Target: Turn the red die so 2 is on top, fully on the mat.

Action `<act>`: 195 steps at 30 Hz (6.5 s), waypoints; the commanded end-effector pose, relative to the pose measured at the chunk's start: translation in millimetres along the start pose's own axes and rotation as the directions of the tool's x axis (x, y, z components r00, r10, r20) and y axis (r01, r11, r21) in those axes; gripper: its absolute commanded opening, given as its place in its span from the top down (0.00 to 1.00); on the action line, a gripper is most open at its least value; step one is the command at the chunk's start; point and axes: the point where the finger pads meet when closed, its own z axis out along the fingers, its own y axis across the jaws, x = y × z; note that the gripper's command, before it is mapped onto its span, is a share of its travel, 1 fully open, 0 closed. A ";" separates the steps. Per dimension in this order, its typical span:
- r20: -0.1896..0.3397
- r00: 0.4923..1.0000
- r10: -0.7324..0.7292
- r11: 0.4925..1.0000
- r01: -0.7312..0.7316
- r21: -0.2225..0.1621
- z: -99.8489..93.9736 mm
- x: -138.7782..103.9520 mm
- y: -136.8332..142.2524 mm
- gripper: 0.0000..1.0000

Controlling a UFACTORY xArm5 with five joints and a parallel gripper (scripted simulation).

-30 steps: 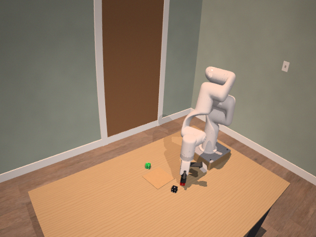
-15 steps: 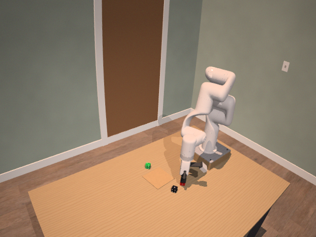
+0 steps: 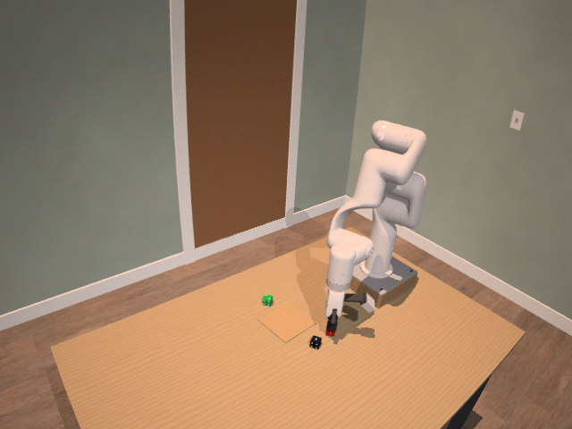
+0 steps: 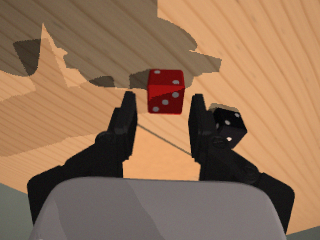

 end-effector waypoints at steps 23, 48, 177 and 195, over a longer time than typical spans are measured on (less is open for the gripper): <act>0.001 1.000 0.000 1.000 0.000 -0.003 -0.7 -0.5 1.0 0.53; 0.001 1.000 0.000 1.000 0.000 -0.003 -0.7 -0.5 1.0 0.53; 0.001 1.000 0.000 1.000 0.000 -0.003 -63.6 -0.5 0.9 0.73; 0.001 0.998 0.069 0.998 -0.069 -0.003 -65.2 -4.8 1.4 0.73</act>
